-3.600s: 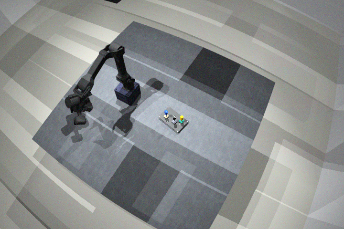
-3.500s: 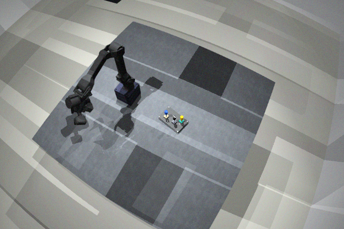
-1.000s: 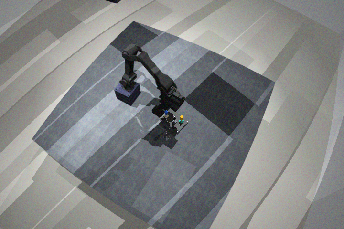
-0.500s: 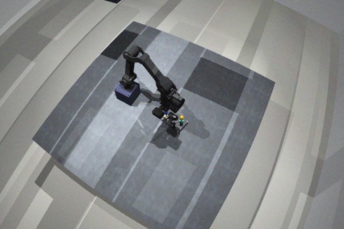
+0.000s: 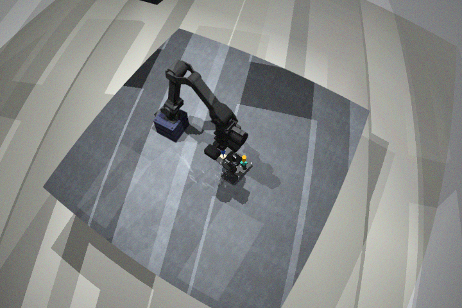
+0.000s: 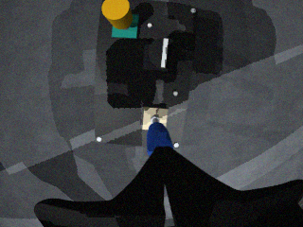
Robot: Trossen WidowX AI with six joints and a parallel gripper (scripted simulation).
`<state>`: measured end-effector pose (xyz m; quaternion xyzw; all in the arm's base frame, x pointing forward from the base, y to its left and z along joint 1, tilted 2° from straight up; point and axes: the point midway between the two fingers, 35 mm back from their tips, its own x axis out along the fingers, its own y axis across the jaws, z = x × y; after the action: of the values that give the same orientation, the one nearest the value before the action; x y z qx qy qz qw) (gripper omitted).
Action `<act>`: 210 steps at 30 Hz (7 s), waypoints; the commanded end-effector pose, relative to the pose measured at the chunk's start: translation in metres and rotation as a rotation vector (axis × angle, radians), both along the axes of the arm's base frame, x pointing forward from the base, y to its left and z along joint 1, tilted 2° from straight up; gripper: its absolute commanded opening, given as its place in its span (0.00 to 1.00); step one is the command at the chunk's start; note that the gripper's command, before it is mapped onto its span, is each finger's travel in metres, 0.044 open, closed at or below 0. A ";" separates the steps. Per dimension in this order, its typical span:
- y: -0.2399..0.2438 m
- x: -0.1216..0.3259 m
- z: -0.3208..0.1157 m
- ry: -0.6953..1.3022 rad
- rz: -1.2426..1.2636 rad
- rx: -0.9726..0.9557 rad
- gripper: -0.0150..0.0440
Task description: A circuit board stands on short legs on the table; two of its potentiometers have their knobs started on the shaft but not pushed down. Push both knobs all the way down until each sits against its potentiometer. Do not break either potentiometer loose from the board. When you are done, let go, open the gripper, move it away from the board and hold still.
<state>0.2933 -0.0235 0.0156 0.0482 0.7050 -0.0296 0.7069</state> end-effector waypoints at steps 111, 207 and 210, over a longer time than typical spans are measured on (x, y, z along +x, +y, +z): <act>0.002 -0.001 -0.028 0.003 -0.005 0.004 0.25; 0.001 -0.001 -0.015 0.003 -0.005 0.004 0.25; 0.001 -0.001 -0.013 0.003 -0.005 0.004 0.25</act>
<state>0.2889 -0.0225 -0.0039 0.0489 0.7103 -0.0297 0.7016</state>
